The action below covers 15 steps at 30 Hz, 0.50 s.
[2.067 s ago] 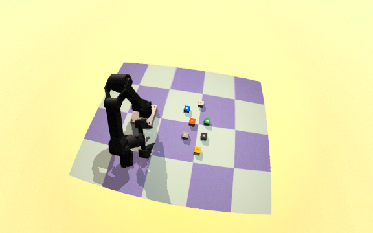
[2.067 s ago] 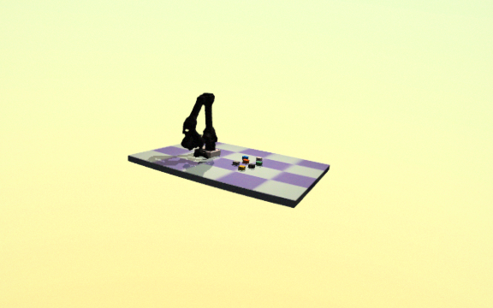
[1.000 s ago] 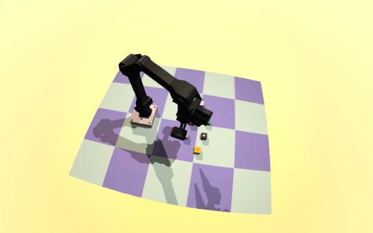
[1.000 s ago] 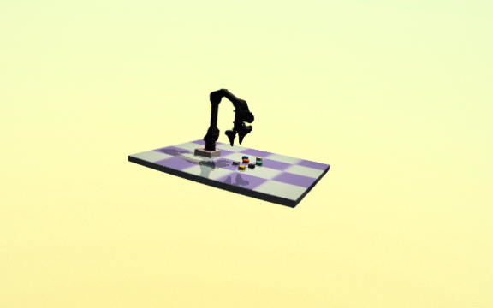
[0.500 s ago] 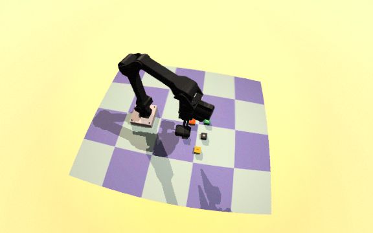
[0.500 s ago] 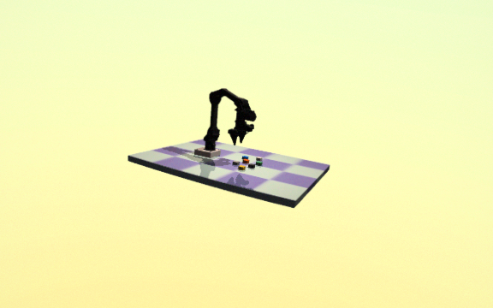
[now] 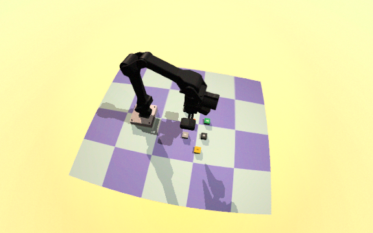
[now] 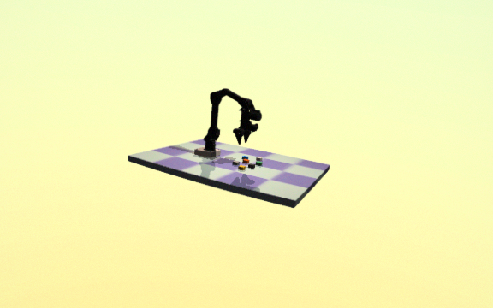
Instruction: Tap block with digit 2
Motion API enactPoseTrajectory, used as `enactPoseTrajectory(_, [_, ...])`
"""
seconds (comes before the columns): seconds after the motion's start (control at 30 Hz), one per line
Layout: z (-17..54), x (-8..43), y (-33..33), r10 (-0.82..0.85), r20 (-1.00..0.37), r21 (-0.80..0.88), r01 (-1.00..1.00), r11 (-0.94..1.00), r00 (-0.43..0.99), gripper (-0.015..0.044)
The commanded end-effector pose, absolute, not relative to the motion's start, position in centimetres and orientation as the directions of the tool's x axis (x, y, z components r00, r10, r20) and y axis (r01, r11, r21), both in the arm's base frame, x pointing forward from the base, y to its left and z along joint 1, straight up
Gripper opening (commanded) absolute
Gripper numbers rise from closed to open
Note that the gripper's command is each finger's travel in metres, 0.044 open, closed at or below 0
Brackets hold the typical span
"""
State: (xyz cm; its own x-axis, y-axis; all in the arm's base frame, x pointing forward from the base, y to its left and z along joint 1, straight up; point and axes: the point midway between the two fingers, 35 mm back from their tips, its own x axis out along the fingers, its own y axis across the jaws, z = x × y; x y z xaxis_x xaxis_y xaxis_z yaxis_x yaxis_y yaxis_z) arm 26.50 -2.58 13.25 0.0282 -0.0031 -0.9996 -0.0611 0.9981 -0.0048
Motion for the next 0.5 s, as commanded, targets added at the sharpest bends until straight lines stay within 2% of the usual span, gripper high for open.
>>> enactPoseTrajectory(0.0, [13.20,27.40,1.96,0.004,-1.000,0.002,-0.072,0.997,0.027,0.0400])
enactPoseTrajectory(0.47, [13.20,27.48,2.86,0.005,-1.000,0.003,-0.072,0.997,0.027,0.0400])
